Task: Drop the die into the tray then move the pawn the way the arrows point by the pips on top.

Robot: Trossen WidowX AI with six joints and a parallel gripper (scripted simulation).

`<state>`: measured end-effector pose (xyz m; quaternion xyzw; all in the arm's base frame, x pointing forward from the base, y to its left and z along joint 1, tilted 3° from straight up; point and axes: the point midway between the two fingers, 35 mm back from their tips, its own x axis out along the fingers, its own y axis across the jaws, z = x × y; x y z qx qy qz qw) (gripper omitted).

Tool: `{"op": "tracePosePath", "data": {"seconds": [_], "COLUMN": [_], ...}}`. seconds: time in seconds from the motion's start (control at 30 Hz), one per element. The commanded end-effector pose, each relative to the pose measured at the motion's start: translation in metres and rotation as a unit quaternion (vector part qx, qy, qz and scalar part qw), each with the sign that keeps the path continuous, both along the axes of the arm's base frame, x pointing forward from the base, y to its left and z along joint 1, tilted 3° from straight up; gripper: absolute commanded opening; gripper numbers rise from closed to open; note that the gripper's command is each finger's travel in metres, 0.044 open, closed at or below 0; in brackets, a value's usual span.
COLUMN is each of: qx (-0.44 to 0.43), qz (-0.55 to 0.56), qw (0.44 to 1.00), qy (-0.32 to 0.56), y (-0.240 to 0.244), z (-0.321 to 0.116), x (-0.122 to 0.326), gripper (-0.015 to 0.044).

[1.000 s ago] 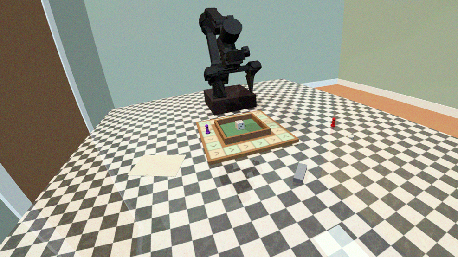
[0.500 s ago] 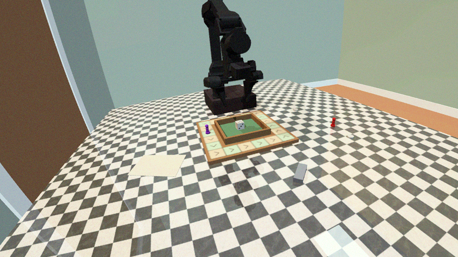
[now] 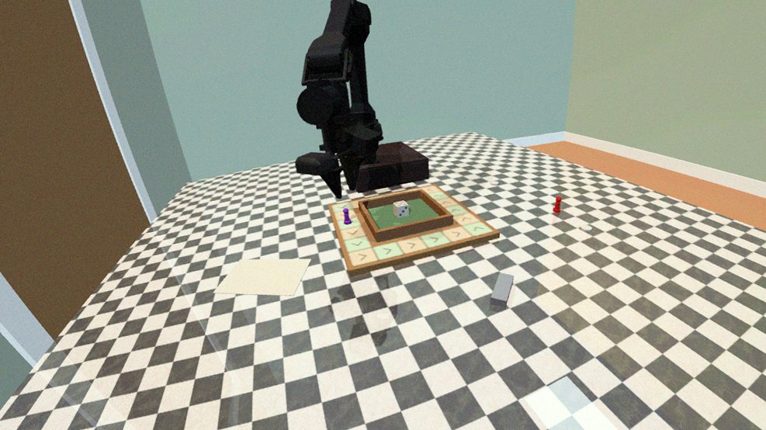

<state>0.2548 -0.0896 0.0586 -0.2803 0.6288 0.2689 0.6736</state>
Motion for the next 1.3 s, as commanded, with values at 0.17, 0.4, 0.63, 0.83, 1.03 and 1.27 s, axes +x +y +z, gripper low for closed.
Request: {"op": "tracePosePath", "data": {"seconds": [0.17, 0.4, 0.63, 0.83, 1.03, 1.27], "qx": [0.001, 0.001, 0.002, 0.002, 0.001, 0.001], "qz": [0.035, 0.034, 0.033, 0.034, 0.034, 0.035], "qw": [0.999, 0.999, 0.999, 0.999, 0.999, 0.999], "qy": [0.0, 0.0, -0.001, -0.001, 0.0, 0.0], "y": [-0.006, -0.005, -0.005, -0.005, -0.005, -0.005], "z": [-0.004, -0.02, -0.03, -0.039, -0.049, -0.058], "x": [-0.004, -0.003, -0.002, -0.002, -0.001, -0.001], "gripper": [0.02, 0.02, 0.02, 0.02, 0.02, 0.02]}}
